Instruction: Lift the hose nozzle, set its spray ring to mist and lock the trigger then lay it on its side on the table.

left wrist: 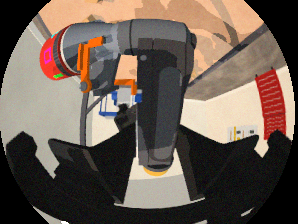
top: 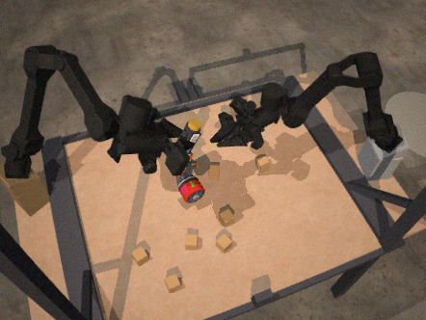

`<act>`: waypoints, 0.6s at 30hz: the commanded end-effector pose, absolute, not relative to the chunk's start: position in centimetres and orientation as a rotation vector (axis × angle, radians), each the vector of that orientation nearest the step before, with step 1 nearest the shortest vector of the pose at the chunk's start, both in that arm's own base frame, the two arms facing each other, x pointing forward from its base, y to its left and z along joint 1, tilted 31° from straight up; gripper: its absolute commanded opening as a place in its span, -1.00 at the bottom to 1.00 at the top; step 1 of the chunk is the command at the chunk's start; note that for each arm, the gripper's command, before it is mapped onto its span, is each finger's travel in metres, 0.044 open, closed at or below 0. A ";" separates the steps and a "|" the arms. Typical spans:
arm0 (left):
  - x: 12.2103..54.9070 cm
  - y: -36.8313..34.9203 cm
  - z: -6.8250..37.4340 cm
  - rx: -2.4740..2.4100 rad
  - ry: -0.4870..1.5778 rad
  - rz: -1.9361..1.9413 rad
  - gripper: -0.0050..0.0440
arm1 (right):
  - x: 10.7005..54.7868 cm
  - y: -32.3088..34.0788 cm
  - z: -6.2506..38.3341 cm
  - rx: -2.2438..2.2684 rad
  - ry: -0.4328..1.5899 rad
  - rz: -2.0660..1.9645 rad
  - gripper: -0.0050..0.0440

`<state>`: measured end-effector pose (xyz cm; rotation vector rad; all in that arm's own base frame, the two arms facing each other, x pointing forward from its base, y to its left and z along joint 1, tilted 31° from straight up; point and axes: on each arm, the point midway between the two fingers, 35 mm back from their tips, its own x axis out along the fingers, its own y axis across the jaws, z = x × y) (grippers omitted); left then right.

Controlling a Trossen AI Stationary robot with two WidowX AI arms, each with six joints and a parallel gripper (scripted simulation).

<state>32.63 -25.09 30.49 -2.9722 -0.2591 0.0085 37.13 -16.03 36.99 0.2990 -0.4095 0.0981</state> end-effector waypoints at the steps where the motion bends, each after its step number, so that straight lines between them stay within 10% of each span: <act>1: 32.3 -25.2 31.6 -3.011 -0.245 -0.020 -0.12 | 36.8 -15.7 38.2 0.392 -0.431 0.126 -0.09; 18: 32.3 -25.2 31.6 -3.011 -0.245 -0.020 -0.12 | 37.3 -15.6 38.3 0.871 -0.403 0.221 -0.09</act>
